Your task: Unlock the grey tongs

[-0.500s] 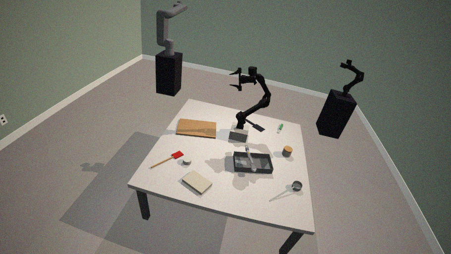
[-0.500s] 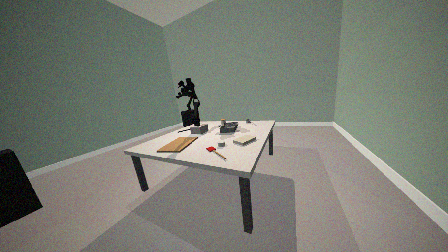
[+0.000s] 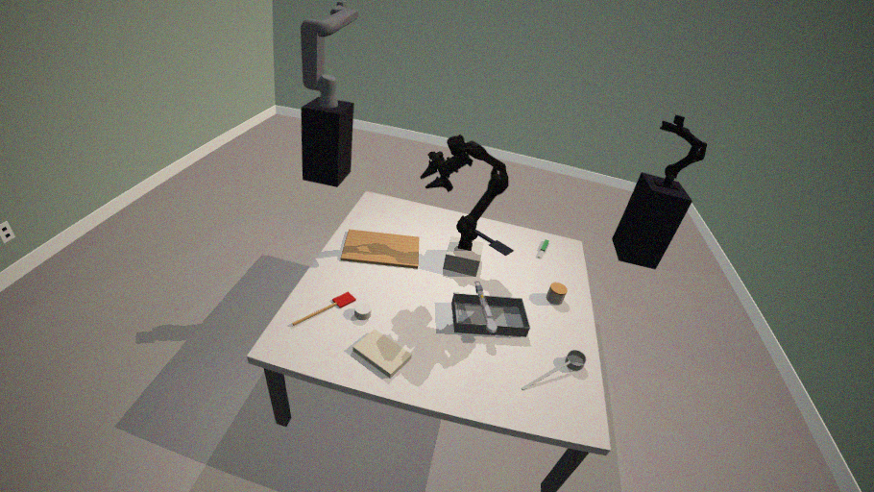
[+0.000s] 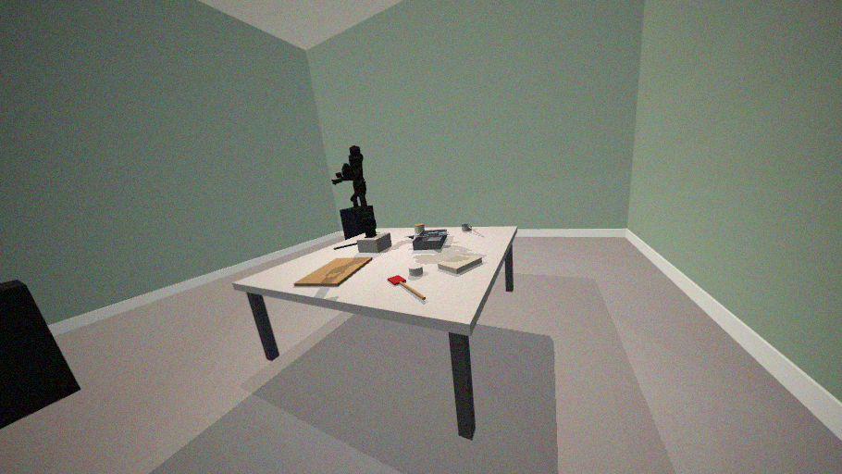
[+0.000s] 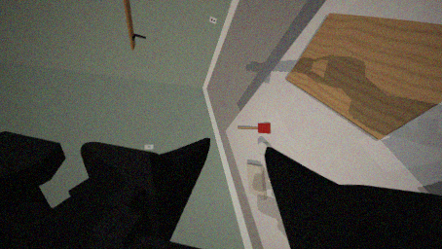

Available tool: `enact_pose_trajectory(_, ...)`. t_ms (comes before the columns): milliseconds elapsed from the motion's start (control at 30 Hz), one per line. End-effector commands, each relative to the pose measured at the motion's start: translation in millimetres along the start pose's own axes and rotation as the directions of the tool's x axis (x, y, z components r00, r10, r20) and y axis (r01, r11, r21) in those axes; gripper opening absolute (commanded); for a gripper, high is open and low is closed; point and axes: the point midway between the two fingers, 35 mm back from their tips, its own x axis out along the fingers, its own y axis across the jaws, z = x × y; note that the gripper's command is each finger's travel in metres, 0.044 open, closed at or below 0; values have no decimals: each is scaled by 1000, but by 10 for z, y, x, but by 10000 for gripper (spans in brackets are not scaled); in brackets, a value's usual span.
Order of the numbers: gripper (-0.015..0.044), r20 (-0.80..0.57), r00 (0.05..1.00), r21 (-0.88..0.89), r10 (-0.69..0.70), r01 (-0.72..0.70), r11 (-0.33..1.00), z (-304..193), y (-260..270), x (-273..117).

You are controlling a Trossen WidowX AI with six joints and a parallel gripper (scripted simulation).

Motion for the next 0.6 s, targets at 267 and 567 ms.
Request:
enact_pose_trajectory(267, 260, -396, 815, -789, -422, -67, 610, -1610, -615, 978)
enact_pose_trajectory(567, 260, -444, 487, -827, -752, -545, 135, -2798, -1662, 1092)
